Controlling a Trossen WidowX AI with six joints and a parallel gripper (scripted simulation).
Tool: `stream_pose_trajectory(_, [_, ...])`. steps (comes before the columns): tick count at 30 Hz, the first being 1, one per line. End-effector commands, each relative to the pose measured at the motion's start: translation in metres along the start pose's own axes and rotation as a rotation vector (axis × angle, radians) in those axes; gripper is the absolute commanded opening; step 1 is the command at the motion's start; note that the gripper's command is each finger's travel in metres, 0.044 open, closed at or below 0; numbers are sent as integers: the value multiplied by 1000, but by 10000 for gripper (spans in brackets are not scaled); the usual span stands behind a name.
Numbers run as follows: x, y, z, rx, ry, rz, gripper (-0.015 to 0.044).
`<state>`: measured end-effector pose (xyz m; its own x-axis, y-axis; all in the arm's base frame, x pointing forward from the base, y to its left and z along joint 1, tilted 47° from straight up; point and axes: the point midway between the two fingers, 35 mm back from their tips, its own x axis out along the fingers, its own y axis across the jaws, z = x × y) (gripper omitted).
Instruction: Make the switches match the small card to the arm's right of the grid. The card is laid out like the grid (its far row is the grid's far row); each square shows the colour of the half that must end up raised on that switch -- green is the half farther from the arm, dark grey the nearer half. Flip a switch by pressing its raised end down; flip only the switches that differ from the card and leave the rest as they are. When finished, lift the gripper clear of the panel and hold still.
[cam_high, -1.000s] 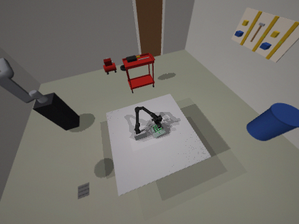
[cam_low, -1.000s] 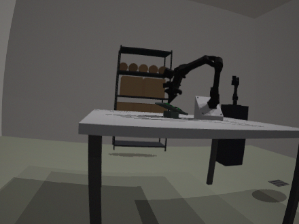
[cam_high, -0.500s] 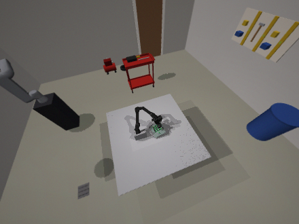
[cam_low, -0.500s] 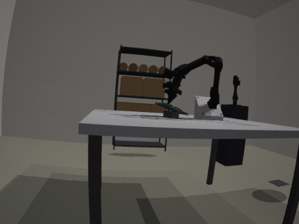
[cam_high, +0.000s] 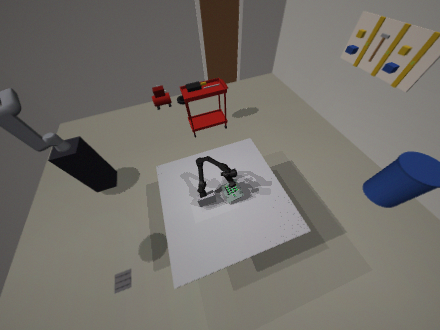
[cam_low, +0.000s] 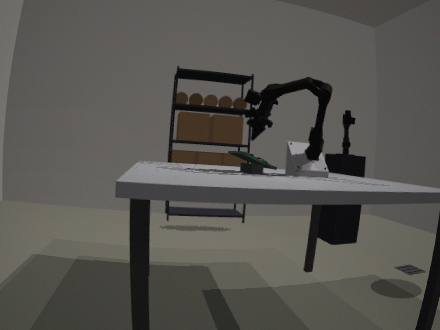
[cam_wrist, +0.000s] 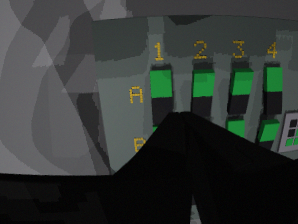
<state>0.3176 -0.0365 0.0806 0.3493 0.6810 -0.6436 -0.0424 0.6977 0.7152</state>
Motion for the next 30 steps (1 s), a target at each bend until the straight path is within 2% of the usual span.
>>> stream_pose_trajectory(1, [-3,-6,-2,-4,7,7,0])
stream_pose_trajectory(3, [-3,-22,-2,-5,6,7,0])
stream_pose_trajectory(7, [0,-25,-2,-5,8,7,0])
stream_pose_trajectory(11, [32,-24,-1,-6,31,8,0])
stream_pose_trajectory(30, [50,-23,-1,-6,31,9,0])
